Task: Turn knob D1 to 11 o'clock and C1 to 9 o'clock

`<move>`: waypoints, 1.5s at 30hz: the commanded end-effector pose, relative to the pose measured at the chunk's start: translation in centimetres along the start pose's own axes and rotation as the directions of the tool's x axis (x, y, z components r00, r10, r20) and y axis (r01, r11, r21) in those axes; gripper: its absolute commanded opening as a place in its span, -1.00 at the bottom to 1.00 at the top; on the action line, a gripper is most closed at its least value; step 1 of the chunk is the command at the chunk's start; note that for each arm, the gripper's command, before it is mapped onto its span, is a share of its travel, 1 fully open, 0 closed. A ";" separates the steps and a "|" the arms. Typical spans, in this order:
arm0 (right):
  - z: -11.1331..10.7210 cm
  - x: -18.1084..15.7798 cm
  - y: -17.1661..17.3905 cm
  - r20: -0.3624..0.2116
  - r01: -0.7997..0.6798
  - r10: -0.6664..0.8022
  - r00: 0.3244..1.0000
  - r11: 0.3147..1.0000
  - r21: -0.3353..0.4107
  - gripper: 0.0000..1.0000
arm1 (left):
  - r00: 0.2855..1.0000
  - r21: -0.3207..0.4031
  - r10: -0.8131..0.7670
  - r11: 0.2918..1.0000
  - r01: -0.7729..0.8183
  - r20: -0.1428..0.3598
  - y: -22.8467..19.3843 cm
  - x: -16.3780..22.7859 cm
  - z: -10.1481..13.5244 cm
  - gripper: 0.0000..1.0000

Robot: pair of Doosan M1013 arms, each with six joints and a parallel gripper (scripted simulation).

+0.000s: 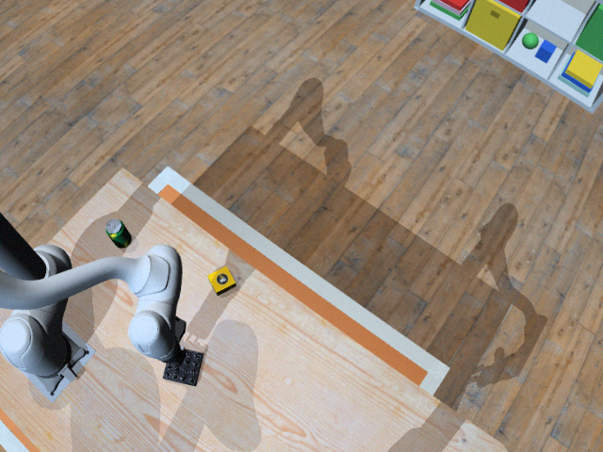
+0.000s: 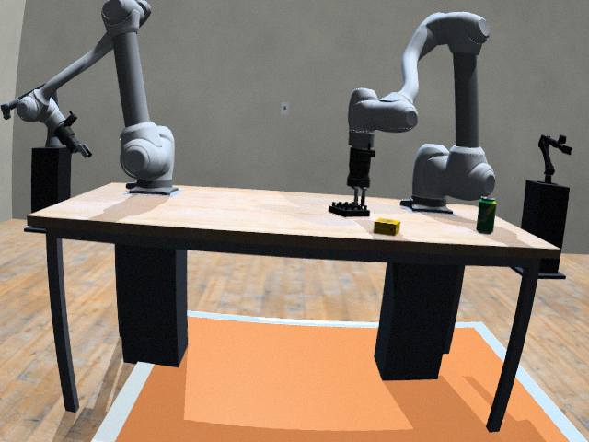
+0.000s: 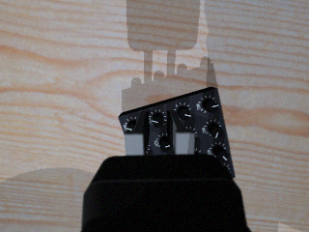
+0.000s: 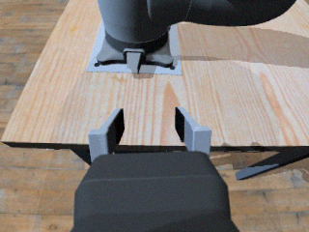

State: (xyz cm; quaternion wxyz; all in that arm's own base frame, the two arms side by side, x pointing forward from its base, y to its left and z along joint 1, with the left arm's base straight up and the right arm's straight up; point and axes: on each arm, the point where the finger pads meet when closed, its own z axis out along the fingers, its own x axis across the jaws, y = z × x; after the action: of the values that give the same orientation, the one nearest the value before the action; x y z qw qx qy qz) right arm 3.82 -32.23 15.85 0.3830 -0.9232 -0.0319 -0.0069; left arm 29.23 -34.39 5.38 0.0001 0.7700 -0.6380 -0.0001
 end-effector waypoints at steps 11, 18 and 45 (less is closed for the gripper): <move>0.0 0.0 0.0 0.000 0.000 0.000 1.000 1.000 -0.001 1.00 | 1.000 0.001 0.000 1.000 0.000 -0.001 0.0 0.0 0.6 -0.07; 0.0 0.0 0.0 0.000 0.000 0.000 1.000 1.000 -0.001 1.00 | 1.000 0.001 0.000 1.000 0.000 -0.001 0.0 0.0 0.6 -0.07; 0.0 0.0 0.0 0.000 0.000 0.000 1.000 1.000 -0.001 1.00 | 1.000 0.001 0.022 1.000 -0.022 -0.001 0.0 0.0 0.6 -0.40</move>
State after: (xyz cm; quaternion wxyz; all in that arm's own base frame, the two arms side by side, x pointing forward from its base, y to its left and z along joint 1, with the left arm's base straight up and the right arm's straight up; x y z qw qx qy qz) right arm 3.82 -32.23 15.85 0.3830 -0.9232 -0.0319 -0.0069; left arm 29.22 -34.40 4.74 0.0000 0.7661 -0.6427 -0.0001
